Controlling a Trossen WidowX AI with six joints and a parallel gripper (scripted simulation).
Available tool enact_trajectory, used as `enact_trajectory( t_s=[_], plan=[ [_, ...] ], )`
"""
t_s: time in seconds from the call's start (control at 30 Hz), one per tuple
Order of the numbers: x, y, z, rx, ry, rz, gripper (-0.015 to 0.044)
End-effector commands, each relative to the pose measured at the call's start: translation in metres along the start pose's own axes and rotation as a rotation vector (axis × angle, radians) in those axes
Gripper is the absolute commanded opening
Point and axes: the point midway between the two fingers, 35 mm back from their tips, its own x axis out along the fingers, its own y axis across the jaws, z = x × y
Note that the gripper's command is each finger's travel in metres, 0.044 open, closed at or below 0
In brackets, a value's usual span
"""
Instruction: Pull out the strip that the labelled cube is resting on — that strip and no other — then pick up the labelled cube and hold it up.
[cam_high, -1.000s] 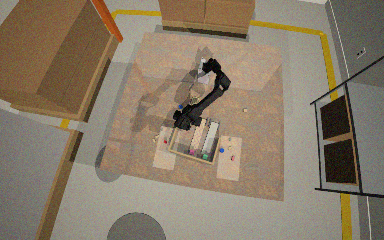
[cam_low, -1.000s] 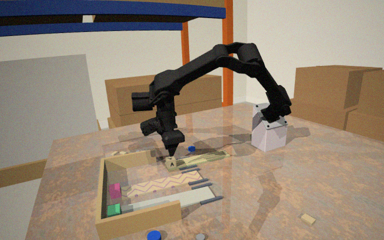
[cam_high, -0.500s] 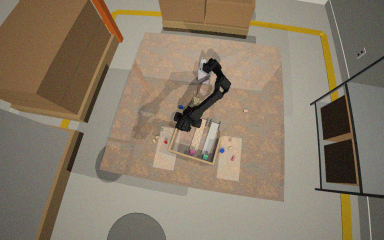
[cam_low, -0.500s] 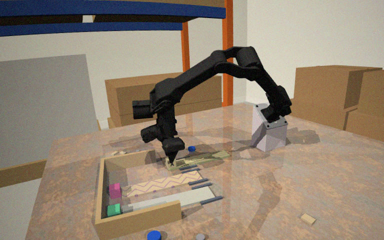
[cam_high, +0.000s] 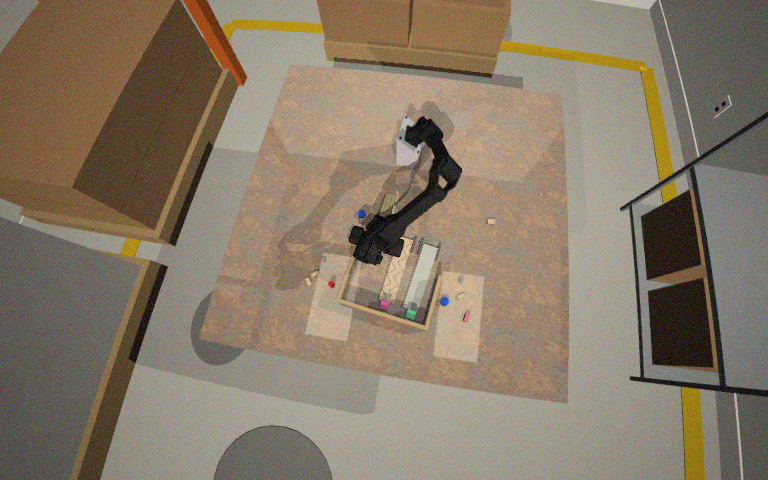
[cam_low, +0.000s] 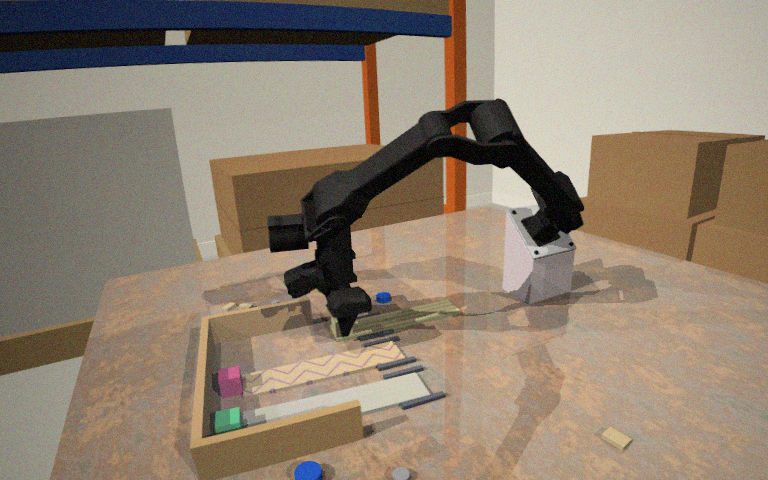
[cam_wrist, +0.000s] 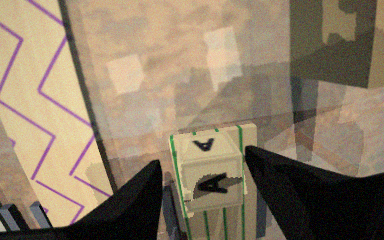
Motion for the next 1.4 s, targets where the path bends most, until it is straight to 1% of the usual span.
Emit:
enact_trajectory(
  t_s=[0.0,0.07,0.2,0.4,0.53,1.07,1.37],
  plan=[
    [0.003,-0.002,-0.002,0.011,0.005,0.006,0.025],
    [0.003,-0.002,-0.002,0.011,0.005,0.006,0.025],
    [0.001,-0.001,-0.001,0.003,0.002,0.0,0.0145],
    [0.001,-0.001,-0.001,0.003,0.002,0.0,0.0105],
    [0.0,0.001,-0.002,0.014,0.001,0.006,0.0],
    [-0.04,-0.001,-0.058,0.014,0.007,0.004,0.0],
    [-0.042,-0.001,-0.08,0.014,0.009,0.004,0.0]
  ],
)
